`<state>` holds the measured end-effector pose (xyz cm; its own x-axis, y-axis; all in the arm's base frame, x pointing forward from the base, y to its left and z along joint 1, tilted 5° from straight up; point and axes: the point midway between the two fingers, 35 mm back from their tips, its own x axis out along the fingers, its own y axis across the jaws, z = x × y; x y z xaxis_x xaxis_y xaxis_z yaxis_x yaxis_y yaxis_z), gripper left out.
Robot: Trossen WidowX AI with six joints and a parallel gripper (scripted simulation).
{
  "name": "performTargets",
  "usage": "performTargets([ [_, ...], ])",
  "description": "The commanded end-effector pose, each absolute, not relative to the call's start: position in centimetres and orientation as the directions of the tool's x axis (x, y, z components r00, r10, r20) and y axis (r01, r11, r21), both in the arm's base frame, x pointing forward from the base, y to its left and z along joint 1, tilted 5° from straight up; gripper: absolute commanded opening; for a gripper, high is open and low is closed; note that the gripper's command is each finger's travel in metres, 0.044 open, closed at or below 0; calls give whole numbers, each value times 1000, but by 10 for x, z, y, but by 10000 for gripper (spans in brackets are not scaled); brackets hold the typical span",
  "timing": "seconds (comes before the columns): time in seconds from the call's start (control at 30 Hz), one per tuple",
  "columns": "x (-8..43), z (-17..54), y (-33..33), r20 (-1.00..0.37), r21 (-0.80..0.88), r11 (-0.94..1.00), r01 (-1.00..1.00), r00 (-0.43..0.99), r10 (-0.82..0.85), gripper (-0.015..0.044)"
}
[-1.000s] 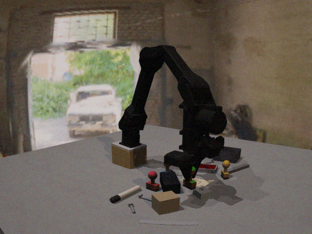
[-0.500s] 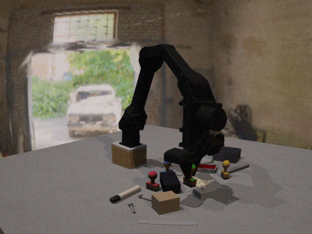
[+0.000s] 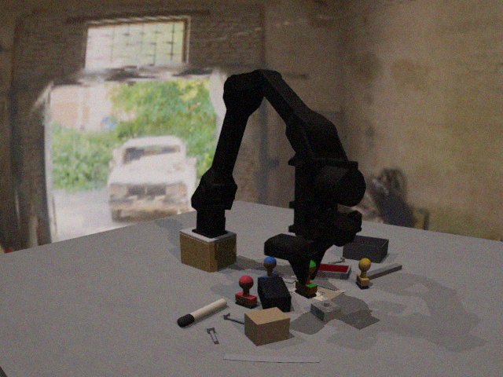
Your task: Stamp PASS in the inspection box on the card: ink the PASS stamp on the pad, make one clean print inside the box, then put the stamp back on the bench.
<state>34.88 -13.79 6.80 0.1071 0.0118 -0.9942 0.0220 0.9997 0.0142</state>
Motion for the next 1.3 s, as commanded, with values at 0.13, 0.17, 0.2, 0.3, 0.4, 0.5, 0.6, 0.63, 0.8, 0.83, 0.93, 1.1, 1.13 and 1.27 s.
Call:
performTargets([
  [0.13,349,73,-137,-994,18,1000,16,111,17,0],
  [0.17,349,73,-137,-994,19,1000,16,111,17,0],
  [0.2,349,74,-137,-994,19,1000,16,111,17,0],
  [0.3,348,75,-137,-994,19,1000,16,112,17,0],
  [0.4,348,77,-137,-994,19,1000,16,112,17,0],
  [0.5,348,78,-137,-994,19,1000,16,112,17,0],
  [0.6,348,79,-137,-994,19,1000,16,112,18,0],
  [0.63,347,80,-137,-994,20,1000,16,112,18,0],
  [0.8,347,82,-136,-994,20,1000,16,112,18,0],
  [0.83,348,82,-133,-994,20,1000,16,112,18,0],
  [0.93,349,82,-115,-994,21,1000,16,110,19,0],
  [1.1,350,83,-83,-994,23,1000,16,108,22,0],
  [1.13,349,83,-77,-994,24,1000,16,108,22,0],
  [1.27,347,83,-53,-994,25,1000,16,107,23,0],
])
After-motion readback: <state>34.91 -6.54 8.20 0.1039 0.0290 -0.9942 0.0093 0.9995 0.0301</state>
